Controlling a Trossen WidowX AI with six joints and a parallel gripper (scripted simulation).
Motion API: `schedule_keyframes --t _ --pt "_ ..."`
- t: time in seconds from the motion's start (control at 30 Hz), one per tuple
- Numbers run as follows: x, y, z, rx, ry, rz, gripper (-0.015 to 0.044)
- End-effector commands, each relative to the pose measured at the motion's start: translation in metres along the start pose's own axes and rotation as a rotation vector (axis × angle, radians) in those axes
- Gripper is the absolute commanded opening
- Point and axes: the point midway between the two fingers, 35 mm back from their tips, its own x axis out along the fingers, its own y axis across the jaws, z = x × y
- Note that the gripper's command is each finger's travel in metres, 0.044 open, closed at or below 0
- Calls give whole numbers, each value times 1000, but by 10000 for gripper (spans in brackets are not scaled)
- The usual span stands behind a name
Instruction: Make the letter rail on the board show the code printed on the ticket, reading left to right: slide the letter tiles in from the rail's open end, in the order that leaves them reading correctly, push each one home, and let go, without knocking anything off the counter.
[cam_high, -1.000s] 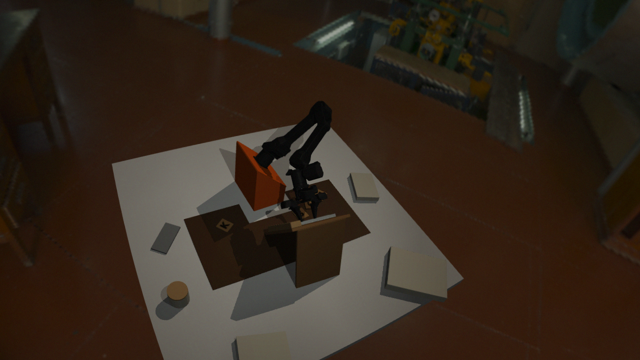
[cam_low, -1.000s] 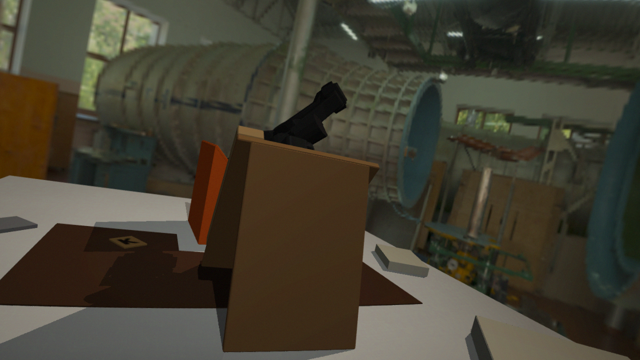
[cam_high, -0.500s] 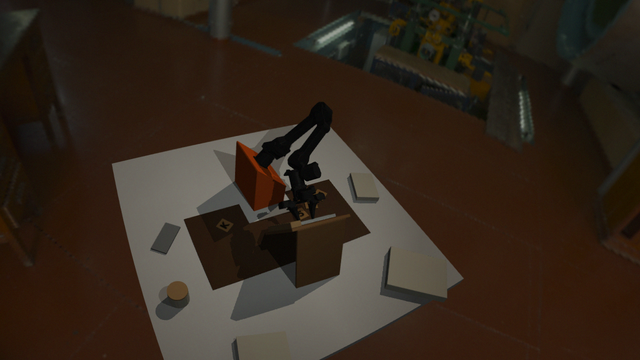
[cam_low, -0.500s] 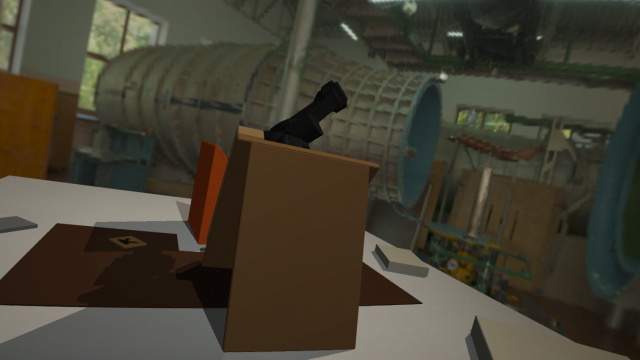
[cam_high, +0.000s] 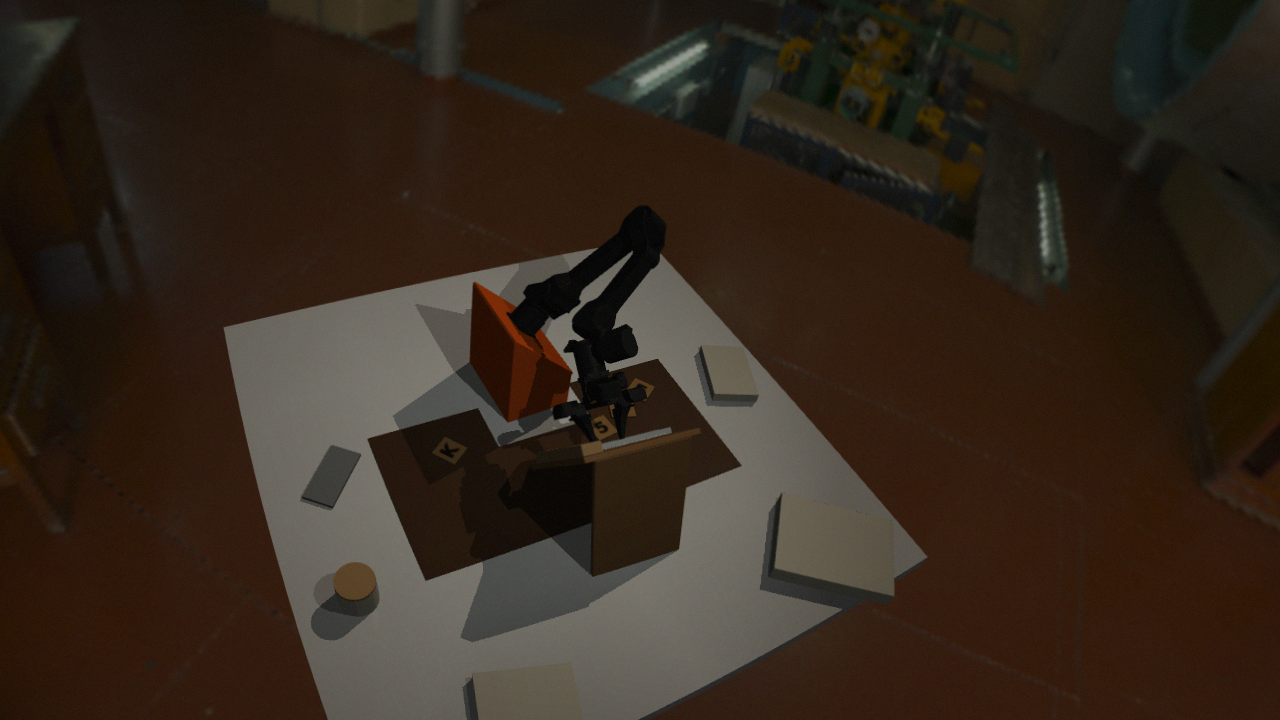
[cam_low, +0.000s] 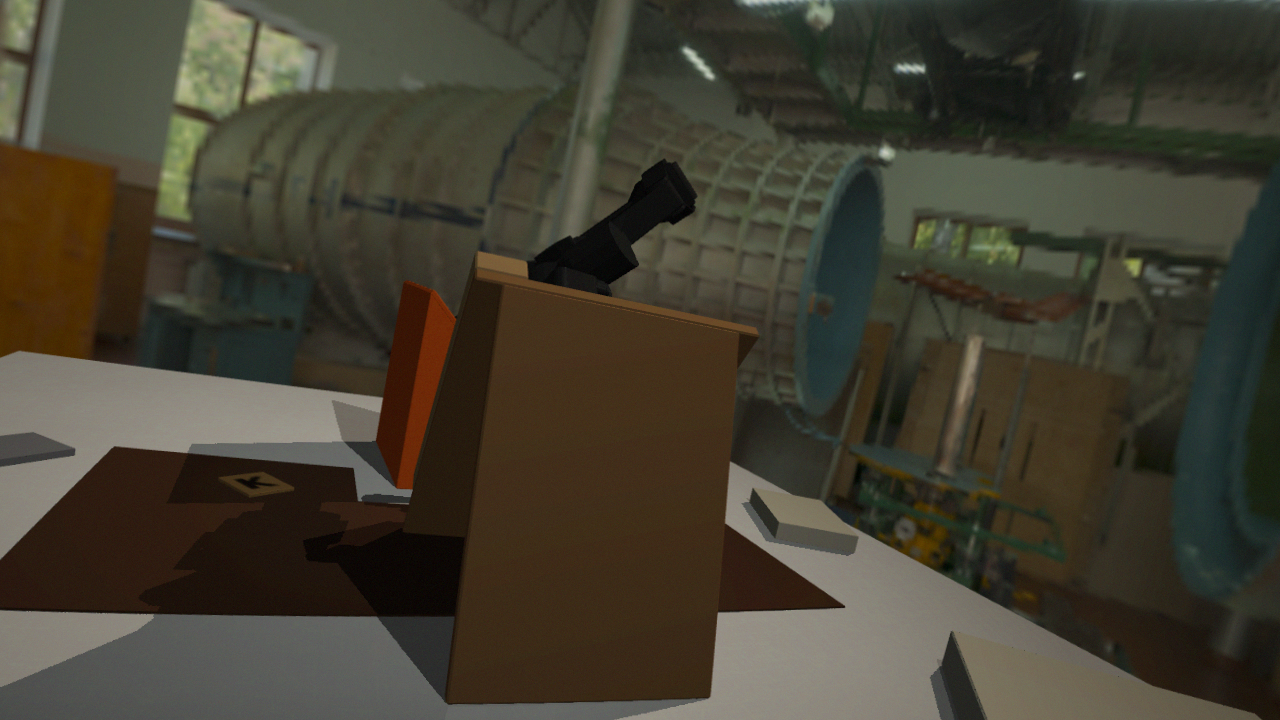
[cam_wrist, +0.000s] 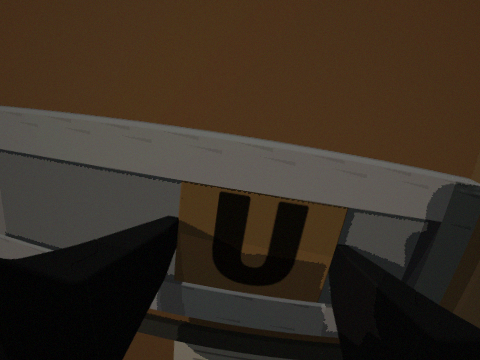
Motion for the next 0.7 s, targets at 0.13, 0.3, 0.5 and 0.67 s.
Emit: schedule_keyframes --t 0.13,0.3,0.5,0.67 --pt "0 -5 -1 -4 5 4 0" --pt "0 -8 -1 -4 5 4 0" --pt "0 -11 -1 -4 5 3 0" --pt "0 -14 -1 -5 5 3 0"
